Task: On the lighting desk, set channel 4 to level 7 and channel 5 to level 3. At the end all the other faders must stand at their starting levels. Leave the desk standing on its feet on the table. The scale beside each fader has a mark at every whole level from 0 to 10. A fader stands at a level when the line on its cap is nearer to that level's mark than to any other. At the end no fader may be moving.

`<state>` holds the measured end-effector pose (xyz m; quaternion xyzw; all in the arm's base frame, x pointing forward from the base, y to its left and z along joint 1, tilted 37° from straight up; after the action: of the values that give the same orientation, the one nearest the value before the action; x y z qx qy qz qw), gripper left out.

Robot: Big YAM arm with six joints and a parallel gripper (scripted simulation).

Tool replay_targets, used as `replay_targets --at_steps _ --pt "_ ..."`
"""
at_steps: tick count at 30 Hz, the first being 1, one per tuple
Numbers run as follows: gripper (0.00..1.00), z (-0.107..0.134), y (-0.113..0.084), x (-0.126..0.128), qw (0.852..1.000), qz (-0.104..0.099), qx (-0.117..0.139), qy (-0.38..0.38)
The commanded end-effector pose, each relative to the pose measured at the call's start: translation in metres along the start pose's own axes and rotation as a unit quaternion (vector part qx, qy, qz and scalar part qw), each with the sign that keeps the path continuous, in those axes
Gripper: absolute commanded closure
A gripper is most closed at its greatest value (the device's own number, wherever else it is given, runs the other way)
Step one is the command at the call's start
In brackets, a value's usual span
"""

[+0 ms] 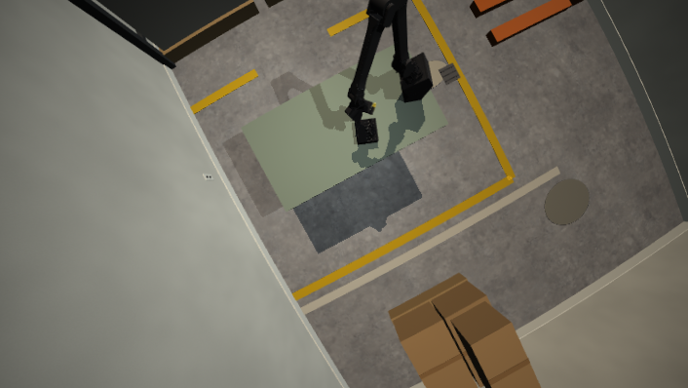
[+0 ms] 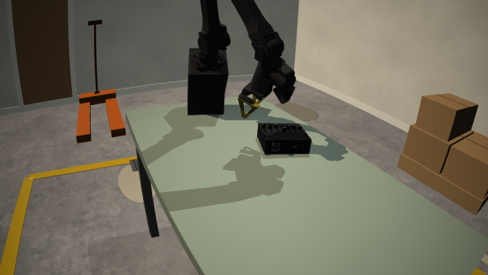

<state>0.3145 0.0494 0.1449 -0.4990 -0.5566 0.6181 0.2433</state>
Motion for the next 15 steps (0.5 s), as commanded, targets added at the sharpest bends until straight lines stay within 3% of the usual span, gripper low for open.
replay_targets --at_steps 1,4,7,9,10,15 --pt "0.0 -0.021 -0.021 -0.004 0.997 0.008 -0.047 -0.054" --pt "0.0 -0.04 -0.046 0.027 0.981 0.04 -0.085 -0.169" --pt "0.0 -0.044 -0.054 0.036 0.97 0.051 -0.105 -0.215" --pt "0.0 -0.05 -0.068 0.053 0.95 0.072 -0.127 -0.276" --pt "0.0 -0.05 -0.068 0.053 0.95 0.071 -0.127 -0.276" --pt "0.0 -0.058 -0.094 0.083 0.907 0.107 -0.164 -0.373"
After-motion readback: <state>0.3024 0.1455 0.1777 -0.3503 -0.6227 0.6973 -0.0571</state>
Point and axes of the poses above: the point where the finger pads meet when closed, its own y axis out along the fingers, its own x axis across the jaws, z = x × y, the point moved 6 cm from there along -y, back along the fingers, and after that the axes turned 13 degrees about y, right-handed, at the moved point
